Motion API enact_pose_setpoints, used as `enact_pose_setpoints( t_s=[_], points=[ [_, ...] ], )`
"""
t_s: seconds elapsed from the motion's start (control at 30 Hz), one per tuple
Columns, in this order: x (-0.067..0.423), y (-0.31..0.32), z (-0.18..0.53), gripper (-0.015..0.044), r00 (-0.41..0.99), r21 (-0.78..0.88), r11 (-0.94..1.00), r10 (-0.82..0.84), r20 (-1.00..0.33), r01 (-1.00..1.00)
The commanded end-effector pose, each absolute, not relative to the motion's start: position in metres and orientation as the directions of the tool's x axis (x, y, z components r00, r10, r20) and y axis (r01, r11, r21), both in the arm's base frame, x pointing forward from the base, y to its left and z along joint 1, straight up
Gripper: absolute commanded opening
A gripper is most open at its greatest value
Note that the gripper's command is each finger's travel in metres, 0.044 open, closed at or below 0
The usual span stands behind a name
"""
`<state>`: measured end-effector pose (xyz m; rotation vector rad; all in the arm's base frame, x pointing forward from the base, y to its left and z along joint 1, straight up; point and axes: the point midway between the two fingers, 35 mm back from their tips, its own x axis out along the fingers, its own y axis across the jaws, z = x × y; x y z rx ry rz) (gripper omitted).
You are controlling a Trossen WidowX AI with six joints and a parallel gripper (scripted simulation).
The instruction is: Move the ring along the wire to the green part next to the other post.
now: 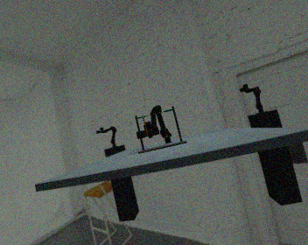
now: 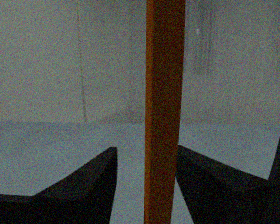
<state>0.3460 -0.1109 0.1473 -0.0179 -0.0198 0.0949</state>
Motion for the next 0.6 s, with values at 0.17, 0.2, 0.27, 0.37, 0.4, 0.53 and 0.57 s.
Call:
enact_pose_setpoints(
  t_s=[0.17,0.2,0.27,0.37,0.4,0.53,0.57],
  points=[
    [0.3464,-0.1116,0.1472,0.016,0.996,-0.014,0.996,0.091,0.018,-0.091],
    [0.3464,-0.1116,0.1472,0.016,0.996,-0.014,0.996,0.091,0.018,-0.091],
    [0.346,-0.1109,0.1473,0.0134,0.995,-0.019,0.995,0.095,0.019,-0.095],
    [0.346,-0.1109,0.1473,0.0055,0.995,-0.019,0.995,0.095,0.019,-0.095],
    [0.346,-0.1109,0.1473,0.0029,0.995,-0.019,0.995,0.095,0.019,-0.095],
    [0.346,-0.1109,0.1473,-0.0076,0.995,-0.019,0.995,0.095,0.019,-0.095],
    [0.346,-0.1109,0.1473,-0.0103,0.995,-0.019,0.995,0.095,0.019,-0.095]
  ],
)
